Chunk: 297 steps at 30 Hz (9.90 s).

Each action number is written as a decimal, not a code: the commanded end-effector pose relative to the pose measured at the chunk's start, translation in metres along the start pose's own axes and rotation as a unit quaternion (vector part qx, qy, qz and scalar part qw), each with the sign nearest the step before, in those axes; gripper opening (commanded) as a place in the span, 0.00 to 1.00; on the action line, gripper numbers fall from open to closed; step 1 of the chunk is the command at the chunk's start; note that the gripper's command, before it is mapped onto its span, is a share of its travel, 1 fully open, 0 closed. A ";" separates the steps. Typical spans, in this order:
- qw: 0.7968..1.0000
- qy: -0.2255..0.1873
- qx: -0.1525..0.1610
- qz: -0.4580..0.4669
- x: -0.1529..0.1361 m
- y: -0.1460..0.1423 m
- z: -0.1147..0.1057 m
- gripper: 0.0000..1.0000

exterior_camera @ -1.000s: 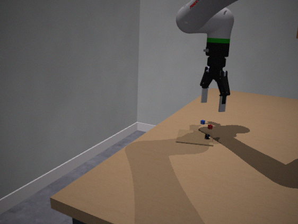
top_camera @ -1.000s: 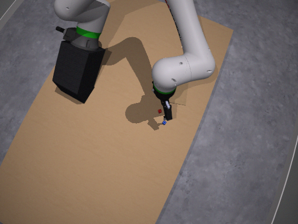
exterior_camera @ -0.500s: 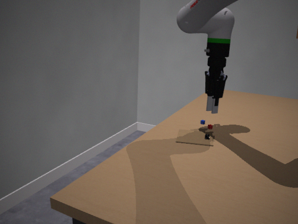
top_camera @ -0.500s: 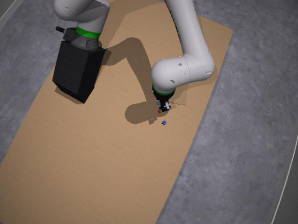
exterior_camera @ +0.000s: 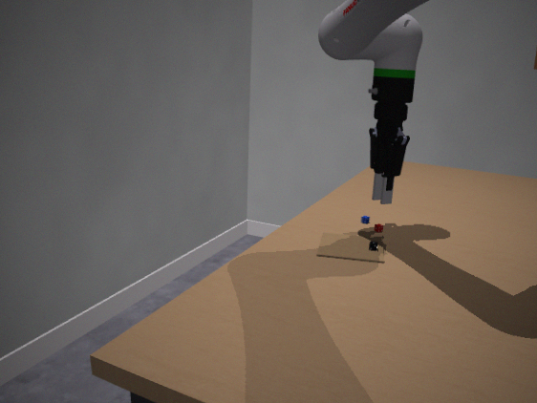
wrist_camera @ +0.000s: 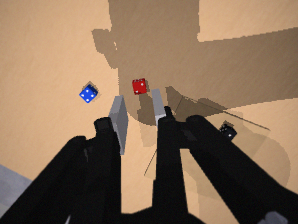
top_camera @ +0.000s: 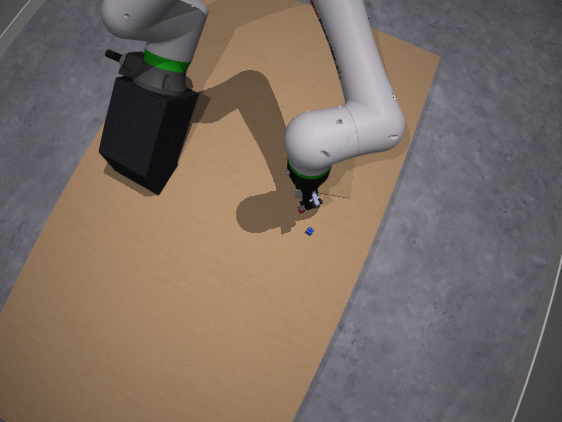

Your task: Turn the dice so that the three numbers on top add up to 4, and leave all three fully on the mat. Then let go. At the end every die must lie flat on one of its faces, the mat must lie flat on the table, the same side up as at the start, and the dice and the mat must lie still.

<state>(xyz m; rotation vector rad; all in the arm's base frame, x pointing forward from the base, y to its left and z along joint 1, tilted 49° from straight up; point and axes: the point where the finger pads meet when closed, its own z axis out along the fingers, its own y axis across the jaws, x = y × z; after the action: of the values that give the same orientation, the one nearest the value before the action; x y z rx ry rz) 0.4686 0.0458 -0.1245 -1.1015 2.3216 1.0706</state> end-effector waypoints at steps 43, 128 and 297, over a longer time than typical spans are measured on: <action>1.000 0.000 0.000 0.000 0.000 0.000 0.032 0.19; 1.000 0.000 0.000 0.000 0.000 0.000 0.068 0.19; 0.934 0.000 0.000 0.356 -0.120 0.076 -0.014 0.07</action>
<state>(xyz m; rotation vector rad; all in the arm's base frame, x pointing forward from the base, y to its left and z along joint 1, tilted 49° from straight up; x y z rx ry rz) 0.4858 0.1210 -0.0029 -0.2210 2.7890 1.2845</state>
